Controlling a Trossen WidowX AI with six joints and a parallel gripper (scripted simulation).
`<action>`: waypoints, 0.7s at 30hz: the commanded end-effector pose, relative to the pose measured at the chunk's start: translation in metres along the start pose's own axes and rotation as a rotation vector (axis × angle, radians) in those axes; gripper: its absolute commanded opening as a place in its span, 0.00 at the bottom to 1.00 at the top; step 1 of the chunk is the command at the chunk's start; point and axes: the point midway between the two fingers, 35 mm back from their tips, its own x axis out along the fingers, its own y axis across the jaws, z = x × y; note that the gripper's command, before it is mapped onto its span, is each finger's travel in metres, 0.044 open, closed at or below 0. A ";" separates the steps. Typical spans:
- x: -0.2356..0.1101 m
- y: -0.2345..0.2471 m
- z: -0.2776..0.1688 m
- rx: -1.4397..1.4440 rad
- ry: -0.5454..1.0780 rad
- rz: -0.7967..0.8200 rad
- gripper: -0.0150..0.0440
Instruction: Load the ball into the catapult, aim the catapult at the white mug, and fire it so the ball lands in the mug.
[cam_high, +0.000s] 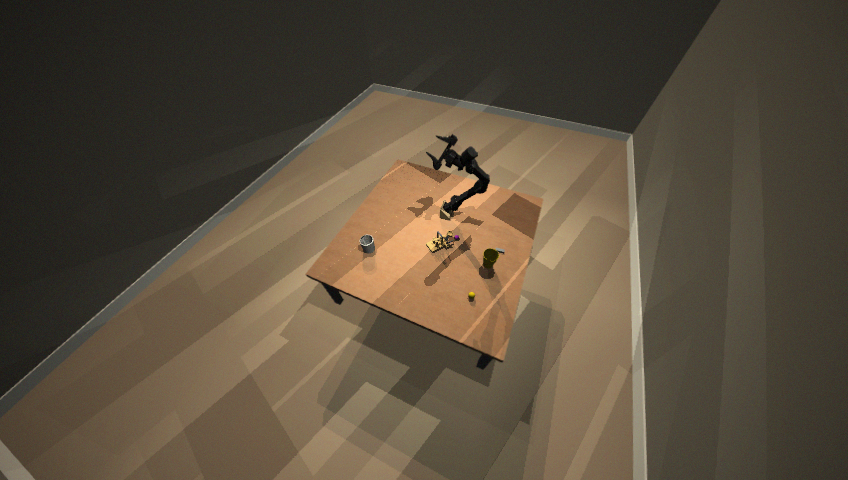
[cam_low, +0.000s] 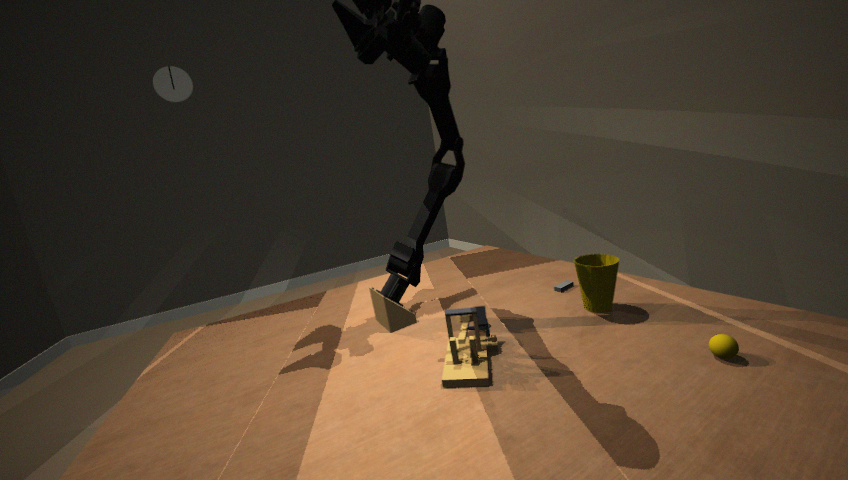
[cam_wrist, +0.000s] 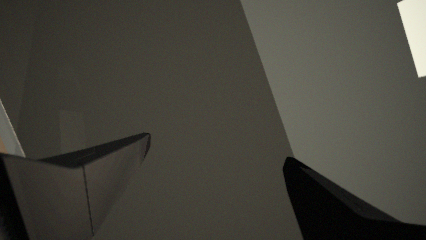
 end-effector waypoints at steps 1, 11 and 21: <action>0.008 0.049 0.005 0.025 -0.012 0.152 1.00; 0.003 0.143 0.016 0.091 -0.009 0.456 1.00; -0.022 0.233 0.021 0.157 0.051 0.762 1.00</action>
